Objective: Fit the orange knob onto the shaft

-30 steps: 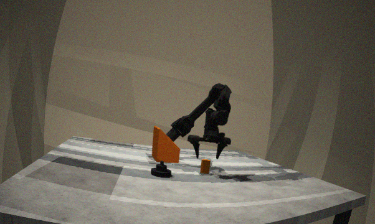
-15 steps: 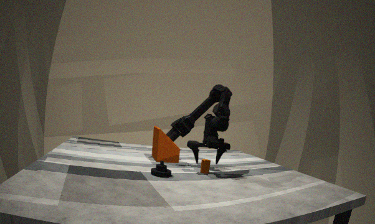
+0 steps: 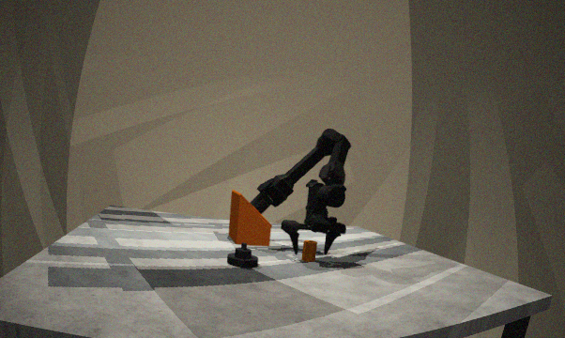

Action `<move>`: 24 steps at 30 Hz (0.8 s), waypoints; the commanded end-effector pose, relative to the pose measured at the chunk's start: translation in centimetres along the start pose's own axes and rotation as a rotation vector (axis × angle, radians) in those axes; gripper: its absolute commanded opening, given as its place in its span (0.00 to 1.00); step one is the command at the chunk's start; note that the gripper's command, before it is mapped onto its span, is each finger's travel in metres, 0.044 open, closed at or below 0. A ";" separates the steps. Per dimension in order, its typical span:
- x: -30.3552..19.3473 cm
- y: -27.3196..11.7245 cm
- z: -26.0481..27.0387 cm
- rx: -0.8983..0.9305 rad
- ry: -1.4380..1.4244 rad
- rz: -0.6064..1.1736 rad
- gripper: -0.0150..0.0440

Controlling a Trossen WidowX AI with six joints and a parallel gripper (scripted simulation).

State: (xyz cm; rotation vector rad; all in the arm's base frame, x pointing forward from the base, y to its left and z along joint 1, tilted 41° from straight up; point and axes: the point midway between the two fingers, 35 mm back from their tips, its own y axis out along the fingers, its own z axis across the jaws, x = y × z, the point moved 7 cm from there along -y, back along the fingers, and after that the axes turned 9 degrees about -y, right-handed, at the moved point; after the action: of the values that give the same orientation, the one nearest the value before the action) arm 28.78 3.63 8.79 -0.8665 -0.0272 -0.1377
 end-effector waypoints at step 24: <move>-0.4 1.0 -0.3 0.000 0.018 0.019 0.42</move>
State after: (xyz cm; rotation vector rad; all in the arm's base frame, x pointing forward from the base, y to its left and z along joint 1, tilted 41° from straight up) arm 28.59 4.15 7.99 -0.8653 -0.0157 -0.1299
